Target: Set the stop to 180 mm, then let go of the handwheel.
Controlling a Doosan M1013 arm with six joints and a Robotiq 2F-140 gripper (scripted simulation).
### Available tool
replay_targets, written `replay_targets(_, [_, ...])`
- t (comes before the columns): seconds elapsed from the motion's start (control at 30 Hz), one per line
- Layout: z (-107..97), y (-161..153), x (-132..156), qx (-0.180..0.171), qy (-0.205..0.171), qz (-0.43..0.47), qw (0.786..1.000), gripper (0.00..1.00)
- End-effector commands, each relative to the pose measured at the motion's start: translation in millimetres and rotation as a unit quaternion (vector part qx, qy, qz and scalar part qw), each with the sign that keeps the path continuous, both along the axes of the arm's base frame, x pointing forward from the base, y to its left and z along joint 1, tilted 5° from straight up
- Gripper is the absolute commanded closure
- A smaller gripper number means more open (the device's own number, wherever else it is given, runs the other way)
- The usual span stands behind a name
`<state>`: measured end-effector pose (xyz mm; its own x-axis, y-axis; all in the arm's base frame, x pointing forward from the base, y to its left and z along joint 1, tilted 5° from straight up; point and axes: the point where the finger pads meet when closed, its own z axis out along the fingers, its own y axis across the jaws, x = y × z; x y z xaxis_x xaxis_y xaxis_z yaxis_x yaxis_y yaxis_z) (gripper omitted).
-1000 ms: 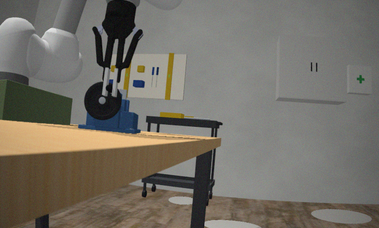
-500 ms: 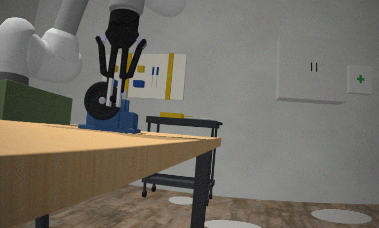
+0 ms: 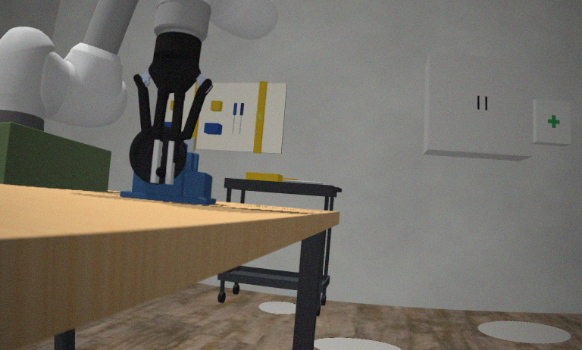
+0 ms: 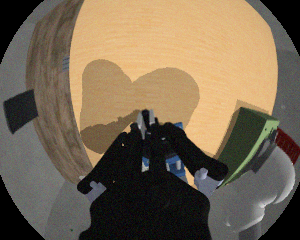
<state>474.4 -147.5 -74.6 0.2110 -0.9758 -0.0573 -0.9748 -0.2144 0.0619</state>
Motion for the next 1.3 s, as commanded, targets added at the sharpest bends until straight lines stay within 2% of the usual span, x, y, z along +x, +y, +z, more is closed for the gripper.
replay_targets(0.0, [-3, -2, -8, 0.0, 0.001, 0.001, 1.0, 0.96])
replay_targets(0.27, [-2, -6, -30, 0.0, 0.001, 0.001, 1.0, 0.96])
replay_targets(0.6, [6, -9, -41, 0.0, 0.001, 0.001, 1.0, 0.96])
replay_targets(1.27, [28, -13, -51, 0.0, 0.001, 0.001, 1.0, 0.96])
